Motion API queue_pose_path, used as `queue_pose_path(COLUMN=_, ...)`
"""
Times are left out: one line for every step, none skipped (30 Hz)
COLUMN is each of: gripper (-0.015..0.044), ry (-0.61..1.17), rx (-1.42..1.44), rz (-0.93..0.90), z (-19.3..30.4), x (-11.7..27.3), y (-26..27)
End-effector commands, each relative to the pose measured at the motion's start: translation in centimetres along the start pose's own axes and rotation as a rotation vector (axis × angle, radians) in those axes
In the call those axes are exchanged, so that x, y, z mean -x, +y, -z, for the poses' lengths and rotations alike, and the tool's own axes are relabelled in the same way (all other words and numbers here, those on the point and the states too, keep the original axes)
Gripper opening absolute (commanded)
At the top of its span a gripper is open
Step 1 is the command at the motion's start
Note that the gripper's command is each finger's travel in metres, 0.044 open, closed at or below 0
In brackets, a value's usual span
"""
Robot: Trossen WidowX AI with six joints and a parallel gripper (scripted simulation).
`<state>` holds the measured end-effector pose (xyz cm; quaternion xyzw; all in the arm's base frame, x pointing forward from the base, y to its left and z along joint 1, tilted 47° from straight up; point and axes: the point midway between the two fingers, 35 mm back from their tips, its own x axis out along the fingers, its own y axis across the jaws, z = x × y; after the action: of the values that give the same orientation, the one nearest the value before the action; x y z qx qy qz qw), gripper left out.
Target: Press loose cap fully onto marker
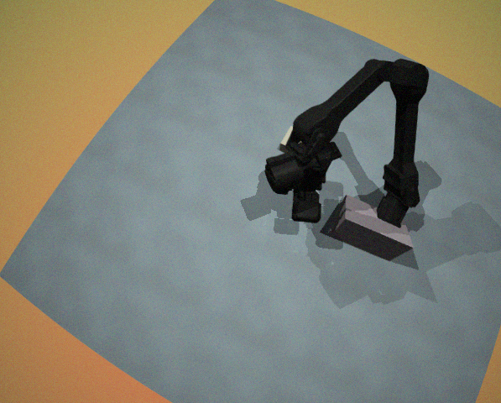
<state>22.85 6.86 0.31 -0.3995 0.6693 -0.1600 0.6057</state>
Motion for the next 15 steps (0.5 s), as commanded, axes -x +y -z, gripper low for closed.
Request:
queue_pose_path(gripper=0.0, ry=-0.001, rx=-0.004, rz=-0.004, z=0.1, x=1.0, y=0.0)
queue_pose_path(gripper=0.0, ry=-0.001, rx=-0.003, rz=-0.004, z=0.1, x=1.0, y=0.0)
queue_pose_path(gripper=0.0, ry=-0.002, rx=-0.003, rz=-0.005, z=0.0, x=1.1, y=-0.2)
queue_pose_path(gripper=0.0, ry=-0.003, rx=-0.002, rz=-0.006, z=-0.2, x=1.3, y=-0.5)
queue_pose_path(gripper=0.0, ry=-0.004, rx=-0.001, rz=-0.007, z=-0.4, x=1.4, y=-0.8)
queue_pose_path(gripper=0.0, ry=-0.005, rx=0.001, rz=-0.008, z=-0.5, x=1.6, y=-1.1)
queue_pose_path(gripper=0.0, ry=-0.006, rx=0.002, rz=-0.009, z=-0.7, x=1.8, y=-1.5)
queue_pose_path(gripper=0.0, ry=-0.007, rx=0.003, rz=-0.01, z=-0.9, x=2.0, y=-1.8)
queue_pose_path(gripper=0.0, ry=-0.007, rx=0.004, rz=-0.011, z=-1.0, x=2.1, y=-2.2)
queue_pose_path(gripper=0.0, ry=-0.008, rx=0.005, rz=-0.011, z=-1.2, x=2.3, y=-2.6)
queue_pose_path(gripper=0.0, ry=-0.009, rx=0.006, rz=-0.012, z=-1.3, x=2.5, y=-2.9)
queue_pose_path(gripper=0.0, ry=-0.009, rx=0.007, rz=-0.012, z=-1.4, x=2.6, y=-3.3)
queue_pose_path(gripper=0.0, ry=-0.01, rx=0.008, rz=-0.011, z=-1.6, x=2.8, y=-3.7)
queue_pose_path(gripper=0.0, ry=-0.01, rx=0.01, rz=-0.011, z=-1.7, x=3.0, y=-4.1)
queue_pose_path(gripper=0.0, ry=-0.011, rx=0.011, rz=-0.011, z=-1.8, x=3.1, y=-4.5)
